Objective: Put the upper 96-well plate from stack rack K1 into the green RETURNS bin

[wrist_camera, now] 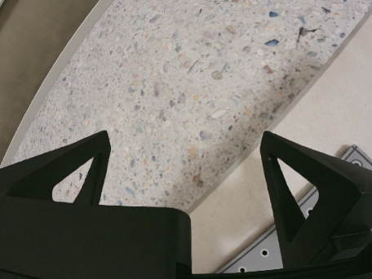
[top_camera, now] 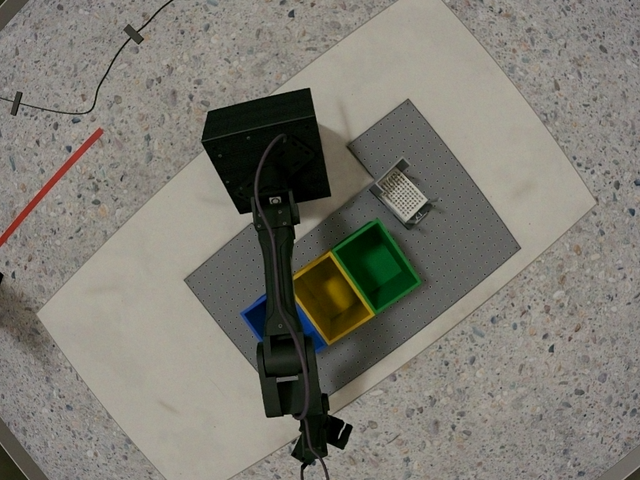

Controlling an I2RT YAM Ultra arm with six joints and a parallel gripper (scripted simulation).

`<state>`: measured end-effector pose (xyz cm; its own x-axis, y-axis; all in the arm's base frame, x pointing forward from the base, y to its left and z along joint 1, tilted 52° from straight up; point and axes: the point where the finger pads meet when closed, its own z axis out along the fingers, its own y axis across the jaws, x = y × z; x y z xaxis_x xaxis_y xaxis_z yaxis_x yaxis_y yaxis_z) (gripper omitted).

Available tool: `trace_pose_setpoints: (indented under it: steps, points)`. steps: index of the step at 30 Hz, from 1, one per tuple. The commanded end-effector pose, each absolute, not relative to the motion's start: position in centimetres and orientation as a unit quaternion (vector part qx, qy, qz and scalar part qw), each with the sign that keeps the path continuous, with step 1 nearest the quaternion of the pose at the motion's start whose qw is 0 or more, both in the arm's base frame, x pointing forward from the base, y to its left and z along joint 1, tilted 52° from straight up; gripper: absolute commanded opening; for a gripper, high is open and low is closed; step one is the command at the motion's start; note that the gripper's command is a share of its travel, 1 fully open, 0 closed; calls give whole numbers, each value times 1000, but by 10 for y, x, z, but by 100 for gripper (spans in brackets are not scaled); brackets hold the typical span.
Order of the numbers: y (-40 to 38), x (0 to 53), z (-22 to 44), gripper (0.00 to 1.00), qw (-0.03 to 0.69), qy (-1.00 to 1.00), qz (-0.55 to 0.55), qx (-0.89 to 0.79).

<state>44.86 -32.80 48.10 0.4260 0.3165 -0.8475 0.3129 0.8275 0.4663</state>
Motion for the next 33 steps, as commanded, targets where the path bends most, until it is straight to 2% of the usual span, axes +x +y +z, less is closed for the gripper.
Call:
trace_pose_setpoints:
  steps: [1,4,21,25,29,33]
  points:
    - [-319,422,533,100,822,501,-19,271]
    - [-302,437,527,100,806,522,23,279]
    - [-254,481,500,100,776,547,58,308]
    - [-245,504,464,100,763,563,53,314]
    - [-224,502,483,100,751,571,83,322]
    - [-211,514,459,100,746,577,80,323]
